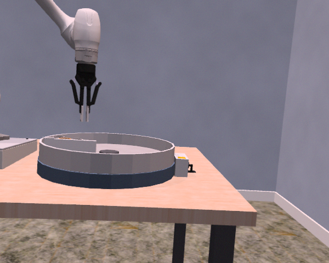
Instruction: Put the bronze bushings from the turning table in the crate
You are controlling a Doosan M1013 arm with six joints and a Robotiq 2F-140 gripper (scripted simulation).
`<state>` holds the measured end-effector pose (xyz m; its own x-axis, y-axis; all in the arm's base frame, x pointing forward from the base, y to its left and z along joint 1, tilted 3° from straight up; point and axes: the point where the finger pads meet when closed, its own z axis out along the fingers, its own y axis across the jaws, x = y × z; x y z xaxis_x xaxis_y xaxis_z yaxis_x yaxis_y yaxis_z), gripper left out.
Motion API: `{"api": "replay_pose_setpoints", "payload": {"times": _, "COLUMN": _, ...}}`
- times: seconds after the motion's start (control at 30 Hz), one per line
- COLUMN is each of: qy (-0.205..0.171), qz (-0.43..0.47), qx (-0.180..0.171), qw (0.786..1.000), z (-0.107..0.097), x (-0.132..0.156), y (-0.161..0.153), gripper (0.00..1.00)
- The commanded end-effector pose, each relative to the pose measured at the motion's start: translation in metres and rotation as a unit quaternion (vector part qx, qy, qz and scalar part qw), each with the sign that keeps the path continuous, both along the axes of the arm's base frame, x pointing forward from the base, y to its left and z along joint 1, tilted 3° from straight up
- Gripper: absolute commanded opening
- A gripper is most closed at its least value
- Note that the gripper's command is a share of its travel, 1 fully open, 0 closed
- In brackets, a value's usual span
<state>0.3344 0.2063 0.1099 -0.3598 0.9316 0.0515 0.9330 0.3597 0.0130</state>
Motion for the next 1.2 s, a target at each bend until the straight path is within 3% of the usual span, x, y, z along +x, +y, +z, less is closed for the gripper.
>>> {"api": "replay_pose_setpoints", "payload": {"times": 0.0, "qy": -0.001, "qz": 0.019, "qx": 0.002, "qw": 1.0, "z": 0.0, "x": 0.001, "y": -0.013, "gripper": 0.1}}
{"api": "replay_pose_setpoints", "payload": {"times": 0.43, "qy": -0.009, "qz": 0.173, "qx": 0.003, "qw": 0.985, "z": -0.006, "x": 0.005, "y": -0.118, "gripper": 0.1}}
{"api": "replay_pose_setpoints", "payload": {"times": 0.5, "qy": -0.009, "qz": 0.173, "qx": 0.003, "qw": 0.985, "z": -0.006, "x": 0.005, "y": -0.118, "gripper": 0.1}}
{"api": "replay_pose_setpoints", "payload": {"times": 0.93, "qy": -0.017, "qz": 0.326, "qx": 0.004, "qw": 0.945, "z": -0.012, "x": 0.009, "y": -0.224, "gripper": 0.1}}
{"api": "replay_pose_setpoints", "payload": {"times": 1.17, "qy": -0.019, "qz": 0.368, "qx": 0.004, "qw": 0.93, "z": -0.013, "x": 0.01, "y": -0.255, "gripper": 0.1}}
